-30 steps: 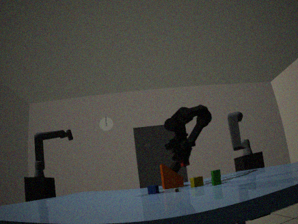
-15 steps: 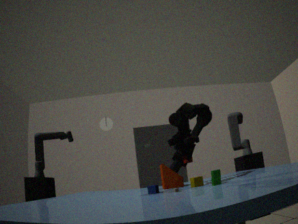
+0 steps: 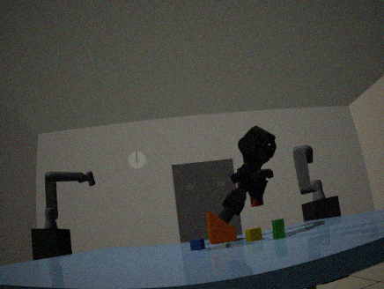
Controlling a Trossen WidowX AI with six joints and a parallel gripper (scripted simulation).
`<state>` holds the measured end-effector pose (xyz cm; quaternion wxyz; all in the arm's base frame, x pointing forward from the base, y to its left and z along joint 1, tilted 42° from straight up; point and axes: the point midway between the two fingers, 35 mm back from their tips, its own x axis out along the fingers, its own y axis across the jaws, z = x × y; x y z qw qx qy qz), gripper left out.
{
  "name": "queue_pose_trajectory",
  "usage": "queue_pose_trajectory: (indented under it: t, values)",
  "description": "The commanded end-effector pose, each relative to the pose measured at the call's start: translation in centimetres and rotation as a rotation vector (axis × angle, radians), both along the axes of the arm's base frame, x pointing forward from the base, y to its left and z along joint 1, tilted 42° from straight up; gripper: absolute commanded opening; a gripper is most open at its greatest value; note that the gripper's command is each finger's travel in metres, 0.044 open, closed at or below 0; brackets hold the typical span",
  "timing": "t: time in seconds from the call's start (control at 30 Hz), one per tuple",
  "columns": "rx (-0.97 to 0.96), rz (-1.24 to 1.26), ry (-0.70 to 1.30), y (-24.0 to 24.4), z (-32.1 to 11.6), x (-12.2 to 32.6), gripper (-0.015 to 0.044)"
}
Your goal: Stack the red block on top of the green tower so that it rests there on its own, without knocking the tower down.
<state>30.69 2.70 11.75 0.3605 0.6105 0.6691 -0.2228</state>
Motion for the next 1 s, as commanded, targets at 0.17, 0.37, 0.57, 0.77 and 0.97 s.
queue_pose_trajectory:
  t: [0.17, 0.37, 0.57, 0.77, 0.97]
  values:
    - [0.015, 0.0, 0.005, 2.7, 1.9, 2.7, 0.0]
    - [0.023, 0.002, 0.004, 4.4, 3.0, 3.9, 0.0]
    - [0.024, 0.002, 0.004, 5.8, 1.5, 3.9, 0.0]
    - [0.024, 0.002, 0.004, 6.3, 0.9, 3.9, 0.0]
    - [0.025, 0.002, 0.003, 7.8, -0.7, 3.9, 0.0]
